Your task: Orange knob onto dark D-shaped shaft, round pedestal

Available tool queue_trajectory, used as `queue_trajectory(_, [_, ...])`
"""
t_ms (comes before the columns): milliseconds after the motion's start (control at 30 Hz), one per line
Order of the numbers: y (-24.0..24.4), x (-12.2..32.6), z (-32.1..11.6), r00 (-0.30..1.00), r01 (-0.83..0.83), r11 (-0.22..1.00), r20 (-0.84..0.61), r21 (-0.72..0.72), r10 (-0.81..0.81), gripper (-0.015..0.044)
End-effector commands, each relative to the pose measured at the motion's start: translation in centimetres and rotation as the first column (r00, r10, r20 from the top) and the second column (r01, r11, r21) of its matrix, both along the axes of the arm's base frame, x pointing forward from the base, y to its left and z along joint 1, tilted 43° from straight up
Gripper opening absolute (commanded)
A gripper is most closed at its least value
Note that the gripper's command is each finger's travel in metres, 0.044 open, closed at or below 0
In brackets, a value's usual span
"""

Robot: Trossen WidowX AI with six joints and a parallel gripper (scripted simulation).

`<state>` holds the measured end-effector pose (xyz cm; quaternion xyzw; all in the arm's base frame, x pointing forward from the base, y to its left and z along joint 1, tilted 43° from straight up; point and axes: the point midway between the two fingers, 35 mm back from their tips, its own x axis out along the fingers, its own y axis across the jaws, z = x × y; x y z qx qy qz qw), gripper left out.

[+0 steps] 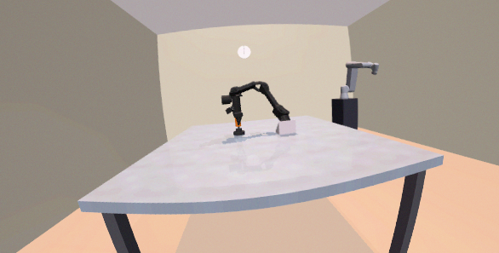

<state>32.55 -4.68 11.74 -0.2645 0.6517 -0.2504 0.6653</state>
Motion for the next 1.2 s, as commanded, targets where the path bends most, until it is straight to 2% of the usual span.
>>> queue_trajectory(0, [0.28, -0.07, 0.13, 1.0, -0.003, 1.0, 0.001, 0.0, 0.003, 0.0])
queue_trajectory(167, [0.44, -0.26, 0.24, 1.0, -0.022, 1.0, -0.017, -0.001, 0.022, 0.0])
queue_trajectory(367, [0.41, -0.24, 0.15, 0.978, -0.154, 0.988, -0.139, 0.005, 0.153, 0.0])
queue_trajectory(1067, [0.39, -0.09, 0.26, 0.978, -0.156, 0.988, -0.141, 0.005, 0.155, 0.0])
queue_trajectory(1167, [0.4, -0.07, 0.3, 0.965, -0.194, 0.981, -0.176, 0.01, 0.193, 0.0])
